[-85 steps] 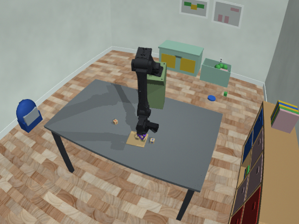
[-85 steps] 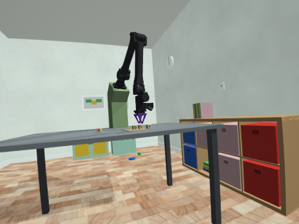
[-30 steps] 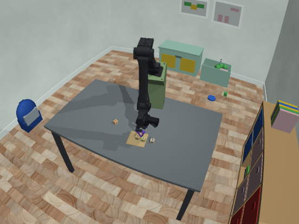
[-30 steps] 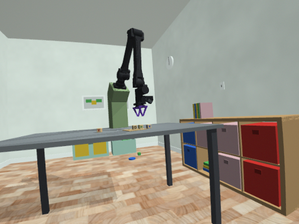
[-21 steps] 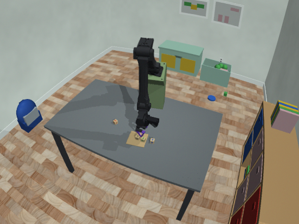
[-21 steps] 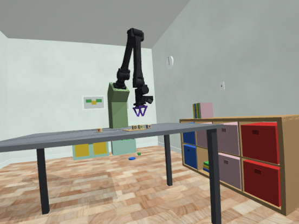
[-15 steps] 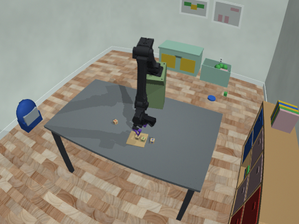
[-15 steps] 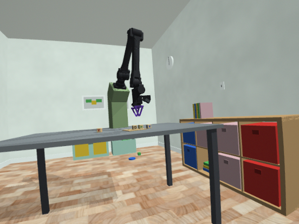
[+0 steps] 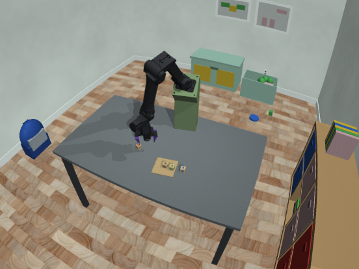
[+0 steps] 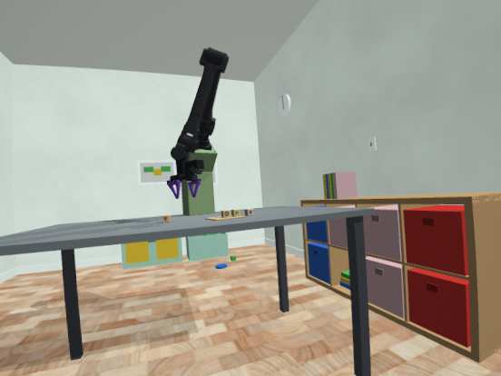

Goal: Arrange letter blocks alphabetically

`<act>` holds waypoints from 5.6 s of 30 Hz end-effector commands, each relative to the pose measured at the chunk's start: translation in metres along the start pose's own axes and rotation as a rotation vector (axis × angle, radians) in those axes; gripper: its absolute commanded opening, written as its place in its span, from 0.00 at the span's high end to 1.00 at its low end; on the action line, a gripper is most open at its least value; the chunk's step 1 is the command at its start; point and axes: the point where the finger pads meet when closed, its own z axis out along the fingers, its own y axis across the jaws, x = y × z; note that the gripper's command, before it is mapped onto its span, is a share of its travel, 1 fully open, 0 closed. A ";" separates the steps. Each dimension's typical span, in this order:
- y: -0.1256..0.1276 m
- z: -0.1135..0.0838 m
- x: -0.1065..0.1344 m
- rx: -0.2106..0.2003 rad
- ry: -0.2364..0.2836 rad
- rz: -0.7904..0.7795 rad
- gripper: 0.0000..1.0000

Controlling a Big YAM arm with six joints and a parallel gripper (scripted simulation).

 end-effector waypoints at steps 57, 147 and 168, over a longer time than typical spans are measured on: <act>-0.047 0.007 0.075 0.036 0.026 1.037 0.36; -0.055 0.073 0.069 0.039 0.014 1.022 0.36; -0.060 0.093 0.073 0.048 0.011 1.031 0.36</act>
